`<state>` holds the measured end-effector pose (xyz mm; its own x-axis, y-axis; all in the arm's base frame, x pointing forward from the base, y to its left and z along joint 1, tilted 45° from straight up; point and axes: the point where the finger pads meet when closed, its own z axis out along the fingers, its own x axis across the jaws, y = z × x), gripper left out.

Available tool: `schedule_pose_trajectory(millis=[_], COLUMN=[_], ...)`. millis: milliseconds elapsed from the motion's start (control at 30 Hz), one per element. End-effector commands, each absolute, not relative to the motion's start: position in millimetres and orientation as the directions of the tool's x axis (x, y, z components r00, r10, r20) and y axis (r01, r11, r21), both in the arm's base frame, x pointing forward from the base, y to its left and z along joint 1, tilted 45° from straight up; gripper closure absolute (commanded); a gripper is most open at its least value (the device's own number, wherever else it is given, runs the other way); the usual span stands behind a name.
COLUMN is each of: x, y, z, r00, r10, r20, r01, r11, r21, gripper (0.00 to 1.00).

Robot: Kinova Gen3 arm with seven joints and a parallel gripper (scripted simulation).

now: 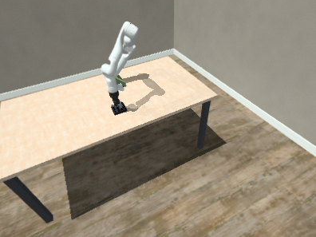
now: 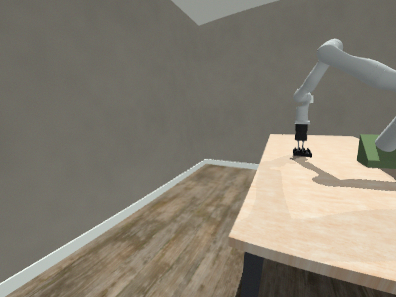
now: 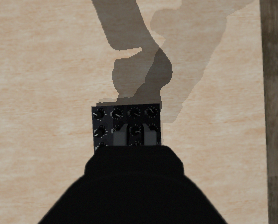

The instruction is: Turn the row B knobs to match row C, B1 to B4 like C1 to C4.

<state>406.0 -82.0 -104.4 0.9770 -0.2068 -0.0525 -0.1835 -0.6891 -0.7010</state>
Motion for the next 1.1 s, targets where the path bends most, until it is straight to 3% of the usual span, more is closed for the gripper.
schedule_pose_trajectory(millis=[0,200,233,1067], x=[406.4,406.4,406.4,406.4], y=[-83.1,-83.1,-83.1,-83.1], z=[-104.0,-104.0,-104.0,-104.0], r00=[0.977,0.977,0.977,0.977], r10=[-0.208,-0.208,-0.208,-0.208], r20=[-0.051,-0.051,-0.051,-0.051], r01=[-0.184,-0.184,-0.184,-0.184], r11=[-0.690,-0.690,-0.690,-0.690], r21=[-0.700,-0.700,-0.700,-0.700], gripper=[0.54,0.54,0.70,0.70])
